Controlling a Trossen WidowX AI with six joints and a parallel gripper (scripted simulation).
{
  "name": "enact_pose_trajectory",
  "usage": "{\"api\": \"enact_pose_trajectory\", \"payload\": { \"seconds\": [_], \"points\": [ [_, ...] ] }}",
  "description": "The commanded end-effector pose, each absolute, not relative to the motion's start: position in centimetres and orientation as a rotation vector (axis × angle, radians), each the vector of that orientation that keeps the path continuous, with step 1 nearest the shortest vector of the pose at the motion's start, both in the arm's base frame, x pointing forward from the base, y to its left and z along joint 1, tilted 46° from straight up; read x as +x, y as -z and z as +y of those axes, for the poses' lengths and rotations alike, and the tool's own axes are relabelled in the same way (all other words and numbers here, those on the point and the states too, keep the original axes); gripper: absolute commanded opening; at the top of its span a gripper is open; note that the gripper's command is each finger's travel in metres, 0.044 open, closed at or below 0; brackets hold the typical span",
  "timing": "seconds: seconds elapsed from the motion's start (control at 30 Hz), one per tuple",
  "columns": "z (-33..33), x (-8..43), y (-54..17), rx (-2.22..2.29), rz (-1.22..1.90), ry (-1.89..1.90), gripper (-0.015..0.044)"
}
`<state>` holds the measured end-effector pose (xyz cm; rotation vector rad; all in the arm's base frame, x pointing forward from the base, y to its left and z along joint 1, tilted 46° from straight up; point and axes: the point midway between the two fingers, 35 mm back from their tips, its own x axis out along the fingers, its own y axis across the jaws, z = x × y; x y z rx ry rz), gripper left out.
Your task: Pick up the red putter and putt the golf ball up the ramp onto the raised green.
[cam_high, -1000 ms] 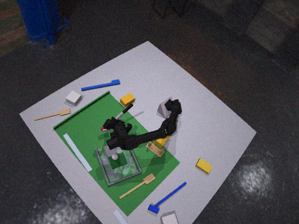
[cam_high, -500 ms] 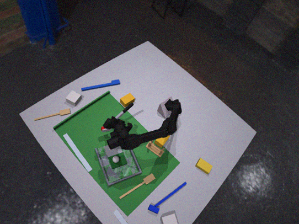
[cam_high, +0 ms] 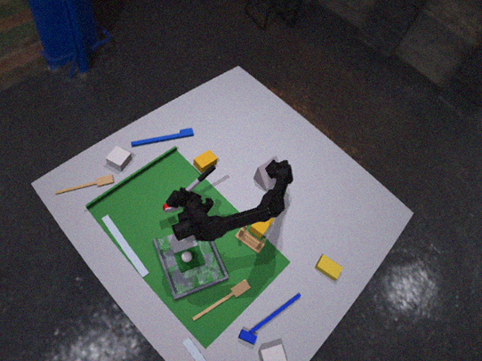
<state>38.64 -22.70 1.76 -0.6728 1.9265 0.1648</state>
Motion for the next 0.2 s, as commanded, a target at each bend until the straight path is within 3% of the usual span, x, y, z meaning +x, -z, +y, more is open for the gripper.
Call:
{"api": "enact_pose_trajectory", "payload": {
  "seconds": [0.0,0.17],
  "points": [
    [-22.80,38.56,-1.69,-0.670,1.928,-0.163,0.0000],
    [-22.80,38.56,-1.69,-0.670,1.928,-0.163,0.0000]
  ]
}}
